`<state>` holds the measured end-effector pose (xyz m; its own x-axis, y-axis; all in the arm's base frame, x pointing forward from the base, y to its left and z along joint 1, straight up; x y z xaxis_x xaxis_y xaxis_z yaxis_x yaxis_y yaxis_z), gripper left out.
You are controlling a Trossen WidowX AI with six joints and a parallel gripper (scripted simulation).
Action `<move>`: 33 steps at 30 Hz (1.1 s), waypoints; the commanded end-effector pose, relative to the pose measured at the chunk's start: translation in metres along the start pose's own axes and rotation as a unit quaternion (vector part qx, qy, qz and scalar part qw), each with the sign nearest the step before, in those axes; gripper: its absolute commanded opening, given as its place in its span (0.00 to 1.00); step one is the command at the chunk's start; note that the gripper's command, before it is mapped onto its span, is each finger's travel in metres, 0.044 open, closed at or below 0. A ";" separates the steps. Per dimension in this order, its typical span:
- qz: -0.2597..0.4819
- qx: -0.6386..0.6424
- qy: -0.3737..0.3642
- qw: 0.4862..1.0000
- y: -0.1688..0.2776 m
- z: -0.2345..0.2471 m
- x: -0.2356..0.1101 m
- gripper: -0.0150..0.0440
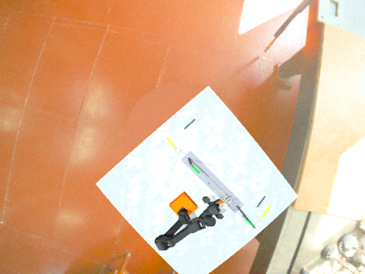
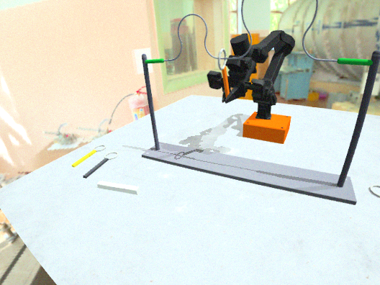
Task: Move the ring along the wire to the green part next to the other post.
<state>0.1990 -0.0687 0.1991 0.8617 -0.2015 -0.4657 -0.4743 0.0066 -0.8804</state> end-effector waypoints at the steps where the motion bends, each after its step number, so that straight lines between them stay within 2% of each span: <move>1: -0.001 0.016 -0.005 1.000 -0.001 0.006 -0.002 0.00; 33: 0.011 0.099 -0.051 0.994 -0.004 0.051 -0.011 0.00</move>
<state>0.2003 -0.0224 0.1994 0.8654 -0.1108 -0.4886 -0.4679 0.1701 -0.8673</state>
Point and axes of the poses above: the point midway between the two fingers, 35 mm back from their tips, its own x axis out along the fingers, its own z axis across the jaws, y = z × x, the point moved 8 cm from there along -x, back along the fingers, and after that the axes turned 3 degrees about x, right-handed, at the moved point
